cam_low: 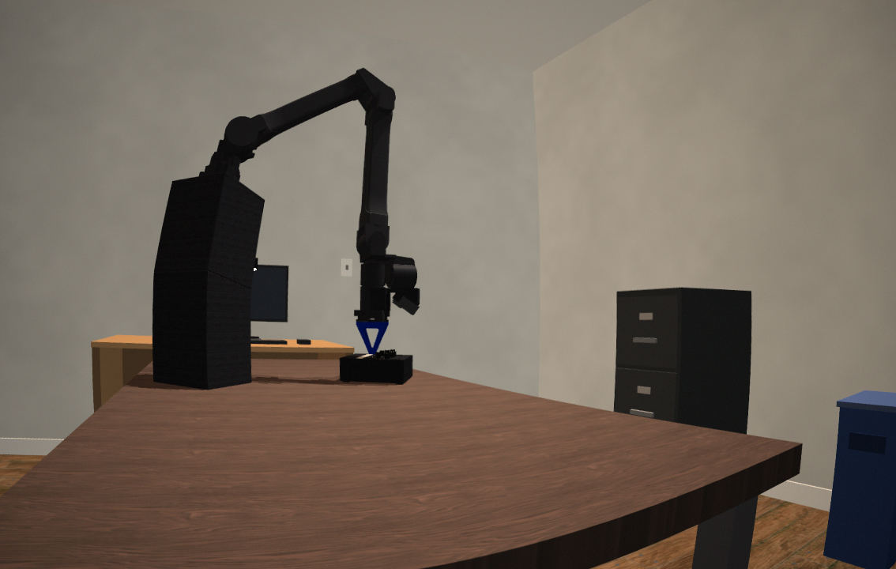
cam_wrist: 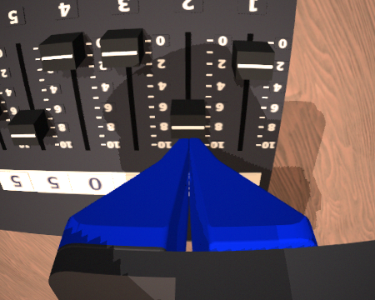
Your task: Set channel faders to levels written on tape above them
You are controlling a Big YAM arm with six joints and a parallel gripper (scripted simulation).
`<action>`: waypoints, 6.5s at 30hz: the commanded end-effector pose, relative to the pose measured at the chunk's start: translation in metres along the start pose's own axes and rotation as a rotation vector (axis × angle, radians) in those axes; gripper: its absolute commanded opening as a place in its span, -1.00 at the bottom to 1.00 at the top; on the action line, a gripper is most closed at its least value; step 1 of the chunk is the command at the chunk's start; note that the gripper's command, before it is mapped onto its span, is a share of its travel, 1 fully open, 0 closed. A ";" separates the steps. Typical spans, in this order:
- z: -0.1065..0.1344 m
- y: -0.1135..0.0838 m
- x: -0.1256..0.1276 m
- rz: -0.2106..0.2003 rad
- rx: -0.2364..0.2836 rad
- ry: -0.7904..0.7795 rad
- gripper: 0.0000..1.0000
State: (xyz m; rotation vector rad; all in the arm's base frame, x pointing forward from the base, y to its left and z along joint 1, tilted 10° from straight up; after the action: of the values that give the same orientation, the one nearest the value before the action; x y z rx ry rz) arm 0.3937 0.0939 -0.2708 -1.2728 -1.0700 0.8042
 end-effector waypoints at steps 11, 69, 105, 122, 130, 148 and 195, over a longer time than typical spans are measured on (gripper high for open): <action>-0.005 0.003 -0.005 0.004 -0.002 0.005 -1.00; -0.006 -0.019 0.000 -0.005 -0.018 0.005 -1.00; -0.002 -0.047 0.077 -0.018 -0.029 -0.003 -1.00; 0.010 -0.035 0.072 -0.005 -0.007 -0.006 -1.00; 0.005 -0.035 0.067 -0.004 -0.010 0.010 -1.00; 0.005 -0.034 0.067 -0.003 -0.009 0.010 -1.00; 0.009 -0.010 0.069 -0.003 -0.007 0.001 -1.00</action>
State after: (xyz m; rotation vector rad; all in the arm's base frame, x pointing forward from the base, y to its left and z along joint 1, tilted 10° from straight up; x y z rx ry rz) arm 0.4061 0.1562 -0.2452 -1.2743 -1.0711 0.8029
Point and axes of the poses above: the point where the finger pads meet when closed, its own y axis out along the fingers, its own x axis across the jaws, z = x × y, the point moved 3 cm from there along -y, back along the fingers
